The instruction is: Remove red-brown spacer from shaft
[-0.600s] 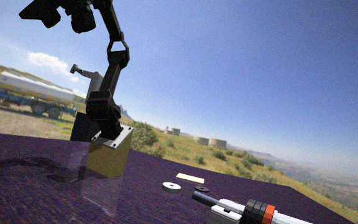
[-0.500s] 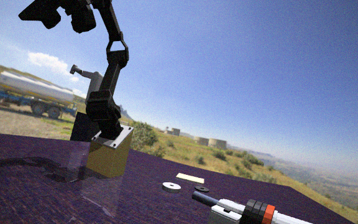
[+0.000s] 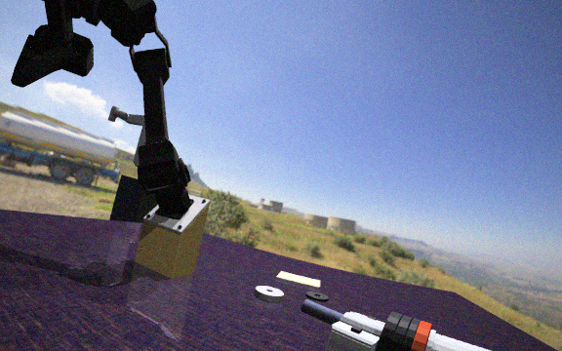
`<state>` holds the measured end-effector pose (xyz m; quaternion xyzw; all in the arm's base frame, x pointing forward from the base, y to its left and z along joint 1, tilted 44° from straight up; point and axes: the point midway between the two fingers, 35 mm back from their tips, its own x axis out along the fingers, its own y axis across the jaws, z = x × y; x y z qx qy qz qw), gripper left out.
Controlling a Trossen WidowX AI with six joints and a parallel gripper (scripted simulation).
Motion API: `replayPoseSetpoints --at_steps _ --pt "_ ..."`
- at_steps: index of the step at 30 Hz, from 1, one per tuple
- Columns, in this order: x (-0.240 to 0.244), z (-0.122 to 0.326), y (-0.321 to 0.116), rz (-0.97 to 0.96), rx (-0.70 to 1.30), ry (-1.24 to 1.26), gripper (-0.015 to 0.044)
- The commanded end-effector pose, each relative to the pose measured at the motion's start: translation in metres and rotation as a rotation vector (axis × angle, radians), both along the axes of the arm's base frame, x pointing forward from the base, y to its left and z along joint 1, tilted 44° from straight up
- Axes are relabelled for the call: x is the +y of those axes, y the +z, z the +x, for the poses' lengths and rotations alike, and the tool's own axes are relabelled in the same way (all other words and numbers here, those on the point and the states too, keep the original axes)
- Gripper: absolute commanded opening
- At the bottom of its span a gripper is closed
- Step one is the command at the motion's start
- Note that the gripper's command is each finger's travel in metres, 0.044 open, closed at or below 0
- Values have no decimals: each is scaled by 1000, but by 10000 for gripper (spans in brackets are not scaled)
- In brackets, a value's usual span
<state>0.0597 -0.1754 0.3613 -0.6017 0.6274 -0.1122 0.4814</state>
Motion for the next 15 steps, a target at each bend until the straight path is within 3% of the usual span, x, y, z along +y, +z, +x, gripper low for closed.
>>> replayPoseSetpoints --at_steps 1,15 --pt "-28 43 -28 161 -146 -88 440" --pt "-38 155 -94 411 -448 -384 440"
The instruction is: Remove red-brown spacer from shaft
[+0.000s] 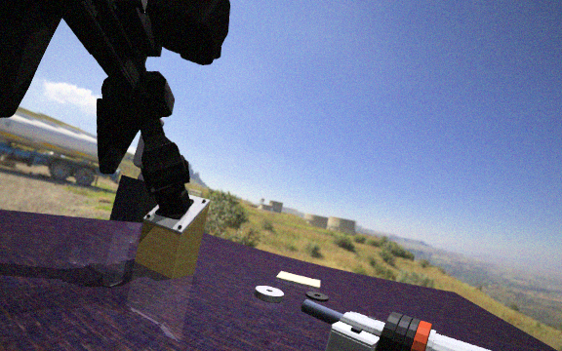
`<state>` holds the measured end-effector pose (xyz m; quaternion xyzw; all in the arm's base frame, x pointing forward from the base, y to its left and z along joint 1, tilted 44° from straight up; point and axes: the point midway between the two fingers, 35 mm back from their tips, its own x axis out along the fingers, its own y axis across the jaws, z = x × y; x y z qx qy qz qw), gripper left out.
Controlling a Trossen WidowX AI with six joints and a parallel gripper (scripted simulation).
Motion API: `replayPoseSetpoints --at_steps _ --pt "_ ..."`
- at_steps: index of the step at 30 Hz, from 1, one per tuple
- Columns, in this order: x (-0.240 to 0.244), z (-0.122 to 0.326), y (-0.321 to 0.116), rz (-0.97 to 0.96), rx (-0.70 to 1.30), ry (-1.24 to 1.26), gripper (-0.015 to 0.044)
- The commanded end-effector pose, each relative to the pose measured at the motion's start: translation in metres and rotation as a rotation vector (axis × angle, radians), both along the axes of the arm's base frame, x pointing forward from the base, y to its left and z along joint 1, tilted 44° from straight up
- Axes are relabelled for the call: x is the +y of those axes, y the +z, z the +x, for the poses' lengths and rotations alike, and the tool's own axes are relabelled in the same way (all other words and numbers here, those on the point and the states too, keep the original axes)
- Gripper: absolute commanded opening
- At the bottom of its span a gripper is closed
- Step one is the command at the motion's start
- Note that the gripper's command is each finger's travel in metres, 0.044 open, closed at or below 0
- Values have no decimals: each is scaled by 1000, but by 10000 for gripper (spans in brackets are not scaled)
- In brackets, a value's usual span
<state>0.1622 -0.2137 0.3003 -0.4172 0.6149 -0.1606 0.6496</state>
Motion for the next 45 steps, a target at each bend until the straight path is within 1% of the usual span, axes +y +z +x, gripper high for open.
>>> replayPoseSetpoints --at_steps 1,11,17,24,45 --pt "1 59 -37 116 -122 -178 440" --pt "20 120 -89 180 -250 -429 440" --pt "36 148 -123 167 -327 -581 440" --pt "62 169 -165 123 -429 -728 440" --pt "64 172 -168 119 -438 -738 440"
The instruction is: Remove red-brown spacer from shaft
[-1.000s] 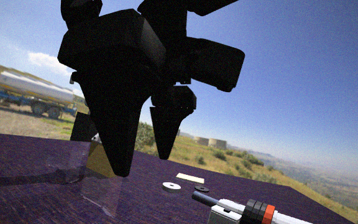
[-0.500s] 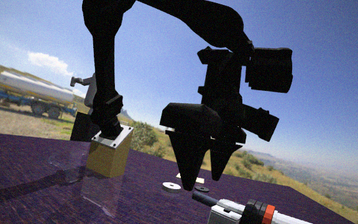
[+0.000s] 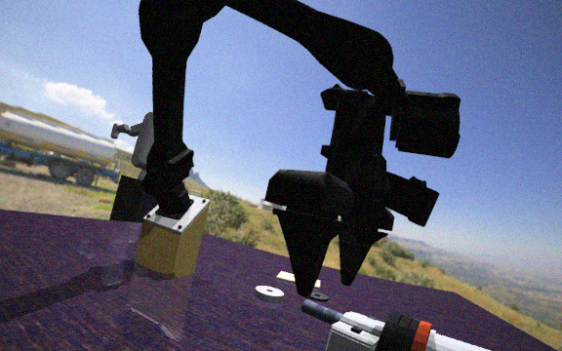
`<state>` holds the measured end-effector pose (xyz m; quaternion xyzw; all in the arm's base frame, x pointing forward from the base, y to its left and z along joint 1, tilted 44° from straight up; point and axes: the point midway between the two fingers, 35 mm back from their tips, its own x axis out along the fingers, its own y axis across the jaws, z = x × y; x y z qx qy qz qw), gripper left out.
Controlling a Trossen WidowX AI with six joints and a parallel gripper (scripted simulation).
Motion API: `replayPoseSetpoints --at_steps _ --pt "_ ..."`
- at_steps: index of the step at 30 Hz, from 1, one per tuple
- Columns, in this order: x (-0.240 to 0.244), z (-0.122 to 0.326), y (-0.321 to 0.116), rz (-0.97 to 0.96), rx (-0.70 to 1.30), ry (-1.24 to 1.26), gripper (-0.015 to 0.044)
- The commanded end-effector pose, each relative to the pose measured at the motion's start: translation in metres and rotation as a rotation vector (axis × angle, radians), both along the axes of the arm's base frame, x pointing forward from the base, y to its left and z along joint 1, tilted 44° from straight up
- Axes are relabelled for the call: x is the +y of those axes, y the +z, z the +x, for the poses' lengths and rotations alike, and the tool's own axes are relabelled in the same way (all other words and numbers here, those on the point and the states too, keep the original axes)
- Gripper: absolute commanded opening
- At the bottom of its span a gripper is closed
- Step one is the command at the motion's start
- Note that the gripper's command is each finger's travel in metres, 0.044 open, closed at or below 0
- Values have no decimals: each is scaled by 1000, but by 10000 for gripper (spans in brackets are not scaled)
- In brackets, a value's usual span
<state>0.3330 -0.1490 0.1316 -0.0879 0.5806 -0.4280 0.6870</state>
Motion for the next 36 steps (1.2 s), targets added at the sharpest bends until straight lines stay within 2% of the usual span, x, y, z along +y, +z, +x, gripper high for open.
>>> replayPoseSetpoints --at_steps 1,36 --pt "0 1 0 -5 -3 -5 440" --pt "-5 1 -5 -5 -4 -5 440"
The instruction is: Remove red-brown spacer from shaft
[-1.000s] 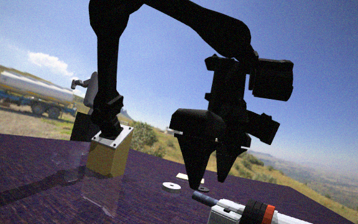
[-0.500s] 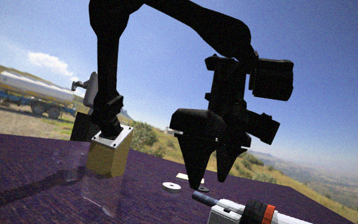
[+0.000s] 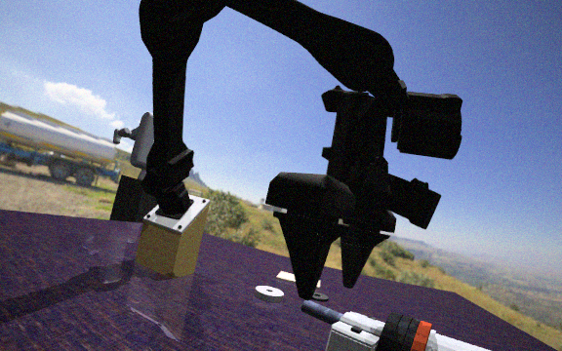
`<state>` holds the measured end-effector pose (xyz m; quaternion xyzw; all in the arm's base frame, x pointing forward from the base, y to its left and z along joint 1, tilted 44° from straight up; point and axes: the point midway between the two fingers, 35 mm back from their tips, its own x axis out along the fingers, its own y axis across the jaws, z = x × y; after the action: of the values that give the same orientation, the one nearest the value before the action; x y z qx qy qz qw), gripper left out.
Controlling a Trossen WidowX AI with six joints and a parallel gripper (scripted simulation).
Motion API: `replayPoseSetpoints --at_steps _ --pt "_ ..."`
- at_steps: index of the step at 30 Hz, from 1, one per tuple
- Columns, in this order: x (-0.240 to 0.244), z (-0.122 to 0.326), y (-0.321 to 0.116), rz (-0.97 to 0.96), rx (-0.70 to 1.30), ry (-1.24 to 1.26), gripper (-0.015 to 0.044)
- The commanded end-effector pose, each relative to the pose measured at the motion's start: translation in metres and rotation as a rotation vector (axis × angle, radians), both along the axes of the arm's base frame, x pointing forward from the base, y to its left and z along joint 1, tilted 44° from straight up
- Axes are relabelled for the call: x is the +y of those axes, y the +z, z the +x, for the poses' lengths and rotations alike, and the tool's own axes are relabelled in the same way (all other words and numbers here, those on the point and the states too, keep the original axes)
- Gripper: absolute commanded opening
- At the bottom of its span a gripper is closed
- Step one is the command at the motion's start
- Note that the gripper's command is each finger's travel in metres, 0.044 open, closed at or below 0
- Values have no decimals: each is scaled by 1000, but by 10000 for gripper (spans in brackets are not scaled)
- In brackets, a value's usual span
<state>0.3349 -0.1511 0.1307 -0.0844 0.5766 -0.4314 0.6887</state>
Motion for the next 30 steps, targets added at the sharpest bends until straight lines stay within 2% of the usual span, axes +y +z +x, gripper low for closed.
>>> replayPoseSetpoints --at_steps 1,30 --pt "-4 -1 -5 -2 7 2 440" --pt "-28 -2 -28 -4 7 2 440"
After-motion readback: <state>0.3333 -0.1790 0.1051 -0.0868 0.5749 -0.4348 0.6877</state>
